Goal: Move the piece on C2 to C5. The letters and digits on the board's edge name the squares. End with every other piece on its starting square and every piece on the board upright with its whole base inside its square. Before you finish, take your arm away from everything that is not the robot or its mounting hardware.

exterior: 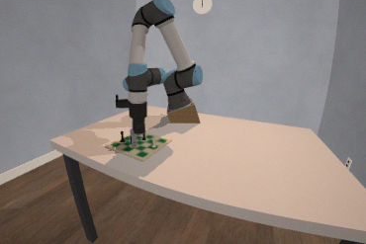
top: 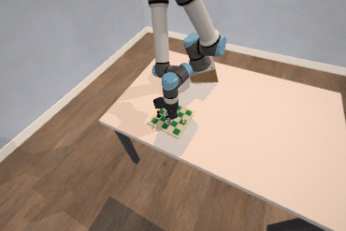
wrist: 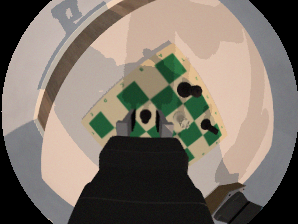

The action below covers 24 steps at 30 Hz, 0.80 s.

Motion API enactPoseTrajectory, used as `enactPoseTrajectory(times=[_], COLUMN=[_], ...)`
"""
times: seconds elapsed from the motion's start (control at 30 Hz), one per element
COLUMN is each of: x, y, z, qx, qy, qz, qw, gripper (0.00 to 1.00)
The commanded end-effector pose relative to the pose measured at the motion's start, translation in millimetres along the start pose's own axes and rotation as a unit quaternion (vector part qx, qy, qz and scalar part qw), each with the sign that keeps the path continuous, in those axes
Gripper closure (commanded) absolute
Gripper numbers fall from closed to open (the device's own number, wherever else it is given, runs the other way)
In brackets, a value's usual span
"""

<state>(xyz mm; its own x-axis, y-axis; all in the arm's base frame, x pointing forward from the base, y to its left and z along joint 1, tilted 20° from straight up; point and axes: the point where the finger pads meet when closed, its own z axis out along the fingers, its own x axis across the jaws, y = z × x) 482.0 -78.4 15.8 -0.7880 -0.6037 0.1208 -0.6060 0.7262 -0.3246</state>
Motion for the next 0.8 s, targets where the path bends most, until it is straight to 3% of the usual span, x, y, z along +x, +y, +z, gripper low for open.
enactPoseTrajectory(times=[0.0,0.03,0.77], x=[-0.3,-0.3,-0.3], y=[-0.3,-0.3,-0.3], z=[-0.5,-0.5,-0.5], qx=[0.001,0.001,0.001], qy=[0.000,0.000,0.000], qz=[0.000,0.000,0.000], qw=[1.000,1.000,1.000], gripper=[0.32,1.00,1.00])
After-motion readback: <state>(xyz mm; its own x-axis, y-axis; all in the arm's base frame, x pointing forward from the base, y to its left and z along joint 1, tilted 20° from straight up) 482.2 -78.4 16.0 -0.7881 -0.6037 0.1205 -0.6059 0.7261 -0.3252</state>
